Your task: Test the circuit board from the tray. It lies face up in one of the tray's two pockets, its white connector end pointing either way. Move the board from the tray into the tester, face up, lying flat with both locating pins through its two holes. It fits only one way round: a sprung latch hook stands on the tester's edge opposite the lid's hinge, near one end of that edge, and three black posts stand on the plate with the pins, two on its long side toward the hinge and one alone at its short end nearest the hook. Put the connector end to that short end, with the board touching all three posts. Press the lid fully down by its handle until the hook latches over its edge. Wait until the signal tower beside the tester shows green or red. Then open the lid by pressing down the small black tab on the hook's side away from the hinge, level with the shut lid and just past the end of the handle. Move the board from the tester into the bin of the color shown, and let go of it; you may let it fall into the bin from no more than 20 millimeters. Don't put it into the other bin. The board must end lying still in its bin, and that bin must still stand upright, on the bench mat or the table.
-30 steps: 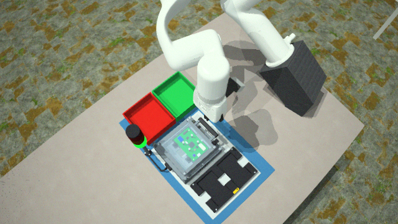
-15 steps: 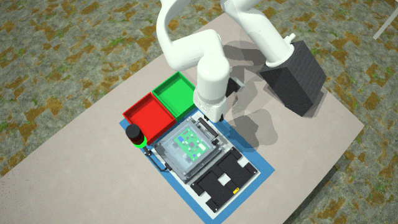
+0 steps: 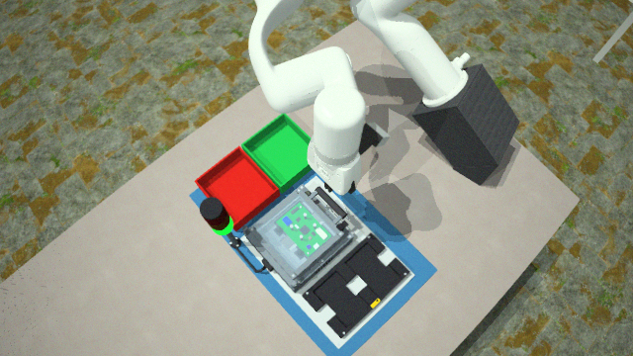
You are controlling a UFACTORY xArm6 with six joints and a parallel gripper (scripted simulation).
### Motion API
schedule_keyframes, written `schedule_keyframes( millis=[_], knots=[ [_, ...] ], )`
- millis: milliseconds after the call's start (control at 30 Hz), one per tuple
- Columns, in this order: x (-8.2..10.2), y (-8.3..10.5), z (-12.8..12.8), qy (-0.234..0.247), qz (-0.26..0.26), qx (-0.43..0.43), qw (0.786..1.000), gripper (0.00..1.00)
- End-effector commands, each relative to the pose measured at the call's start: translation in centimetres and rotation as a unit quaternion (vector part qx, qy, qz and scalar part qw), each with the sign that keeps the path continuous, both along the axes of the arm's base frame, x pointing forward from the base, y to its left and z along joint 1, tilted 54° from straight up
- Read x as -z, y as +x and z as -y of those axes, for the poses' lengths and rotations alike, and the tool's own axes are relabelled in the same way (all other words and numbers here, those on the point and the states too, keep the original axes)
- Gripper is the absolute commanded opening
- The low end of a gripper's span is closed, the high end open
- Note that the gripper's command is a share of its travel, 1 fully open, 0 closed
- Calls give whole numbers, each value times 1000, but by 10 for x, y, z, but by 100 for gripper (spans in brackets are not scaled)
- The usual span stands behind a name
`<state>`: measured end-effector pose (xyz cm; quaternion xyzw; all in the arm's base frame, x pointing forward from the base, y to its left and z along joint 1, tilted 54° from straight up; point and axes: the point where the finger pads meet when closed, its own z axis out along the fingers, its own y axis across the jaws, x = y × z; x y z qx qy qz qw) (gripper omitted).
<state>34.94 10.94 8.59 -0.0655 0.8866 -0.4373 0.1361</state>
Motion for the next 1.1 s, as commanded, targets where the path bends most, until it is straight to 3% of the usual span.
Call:
schedule_keyframes(
  millis=[0,300,633,1067],
  knots=[
    [-1,1,-1,1,1,-1,1000,0],
    [3,1,-4,1,1,-1,1000,0],
    [33,1,-27,1,1,-1,1000,0],
    [50,1,-40,1,1,-1,1000,0]
  ],
)
